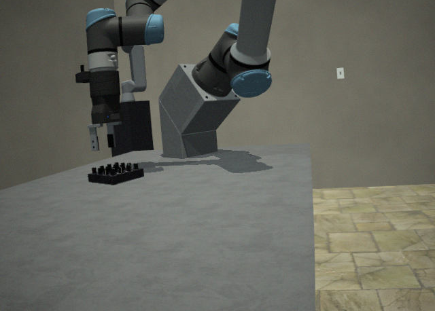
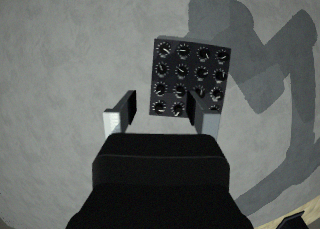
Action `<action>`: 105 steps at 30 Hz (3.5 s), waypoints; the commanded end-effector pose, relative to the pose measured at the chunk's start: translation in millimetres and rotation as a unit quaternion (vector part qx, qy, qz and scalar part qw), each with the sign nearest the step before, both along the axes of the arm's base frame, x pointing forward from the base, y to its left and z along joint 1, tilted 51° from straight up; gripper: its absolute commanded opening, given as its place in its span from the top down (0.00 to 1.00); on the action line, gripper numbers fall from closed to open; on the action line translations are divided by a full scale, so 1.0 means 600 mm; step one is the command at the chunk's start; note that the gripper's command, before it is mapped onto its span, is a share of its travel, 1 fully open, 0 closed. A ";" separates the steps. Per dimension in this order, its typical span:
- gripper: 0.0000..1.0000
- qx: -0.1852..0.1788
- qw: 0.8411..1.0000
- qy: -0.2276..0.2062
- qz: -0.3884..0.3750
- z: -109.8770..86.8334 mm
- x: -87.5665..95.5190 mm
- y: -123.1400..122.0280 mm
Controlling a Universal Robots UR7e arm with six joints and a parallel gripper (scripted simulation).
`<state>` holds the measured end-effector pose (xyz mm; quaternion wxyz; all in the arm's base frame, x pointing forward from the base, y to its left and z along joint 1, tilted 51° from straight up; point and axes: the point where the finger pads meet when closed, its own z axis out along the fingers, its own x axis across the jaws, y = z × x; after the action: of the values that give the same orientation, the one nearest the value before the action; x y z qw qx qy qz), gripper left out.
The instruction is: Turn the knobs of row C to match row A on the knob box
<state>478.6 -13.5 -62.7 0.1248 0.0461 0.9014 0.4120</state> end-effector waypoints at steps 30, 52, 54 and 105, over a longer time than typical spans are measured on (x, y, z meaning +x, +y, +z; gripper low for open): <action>0.54 0.001 1.000 0.008 -0.007 0.002 0.002 0.000; 0.54 0.003 1.000 0.009 -0.007 -0.003 0.002 0.006; 0.54 0.003 1.000 0.009 -0.007 -0.005 0.002 0.009; 0.54 0.002 1.000 0.009 -0.008 -0.046 0.021 0.055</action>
<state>491.9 18.5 -89.5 0.1201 0.0564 0.9014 0.4121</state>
